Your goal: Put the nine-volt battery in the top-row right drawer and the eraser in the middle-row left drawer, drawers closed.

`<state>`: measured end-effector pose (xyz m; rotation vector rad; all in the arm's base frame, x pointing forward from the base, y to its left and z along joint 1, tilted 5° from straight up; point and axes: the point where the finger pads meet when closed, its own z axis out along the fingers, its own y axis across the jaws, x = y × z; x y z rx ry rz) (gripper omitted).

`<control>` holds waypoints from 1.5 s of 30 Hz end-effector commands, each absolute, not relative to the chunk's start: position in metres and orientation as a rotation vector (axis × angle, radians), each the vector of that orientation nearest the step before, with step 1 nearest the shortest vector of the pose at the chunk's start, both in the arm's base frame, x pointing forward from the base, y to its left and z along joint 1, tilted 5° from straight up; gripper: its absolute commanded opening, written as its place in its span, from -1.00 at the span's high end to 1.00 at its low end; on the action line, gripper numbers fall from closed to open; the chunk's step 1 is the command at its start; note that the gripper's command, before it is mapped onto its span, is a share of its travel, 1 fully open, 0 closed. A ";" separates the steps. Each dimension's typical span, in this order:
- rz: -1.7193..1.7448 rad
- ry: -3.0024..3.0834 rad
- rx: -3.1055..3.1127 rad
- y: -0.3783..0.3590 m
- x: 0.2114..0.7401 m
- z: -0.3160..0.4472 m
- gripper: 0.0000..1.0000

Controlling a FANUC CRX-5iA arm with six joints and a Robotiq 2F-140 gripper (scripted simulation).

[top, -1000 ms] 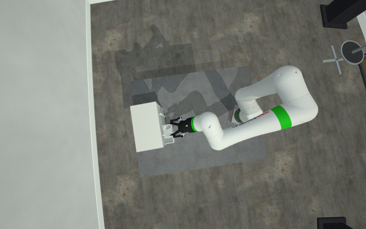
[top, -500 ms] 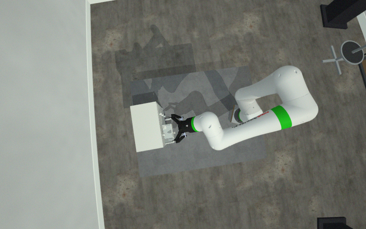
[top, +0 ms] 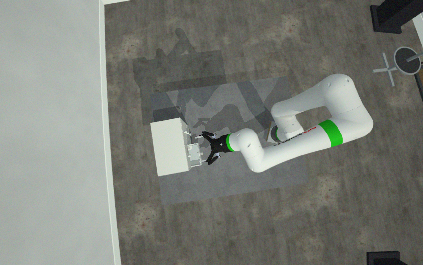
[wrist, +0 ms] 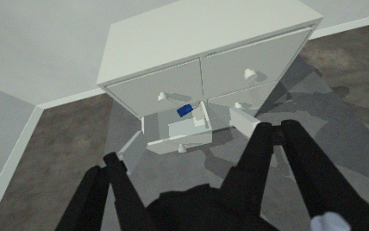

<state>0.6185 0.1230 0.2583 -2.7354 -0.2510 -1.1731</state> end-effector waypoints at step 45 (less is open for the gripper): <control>-1.174 -0.251 -2.736 0.081 0.428 0.261 -1.00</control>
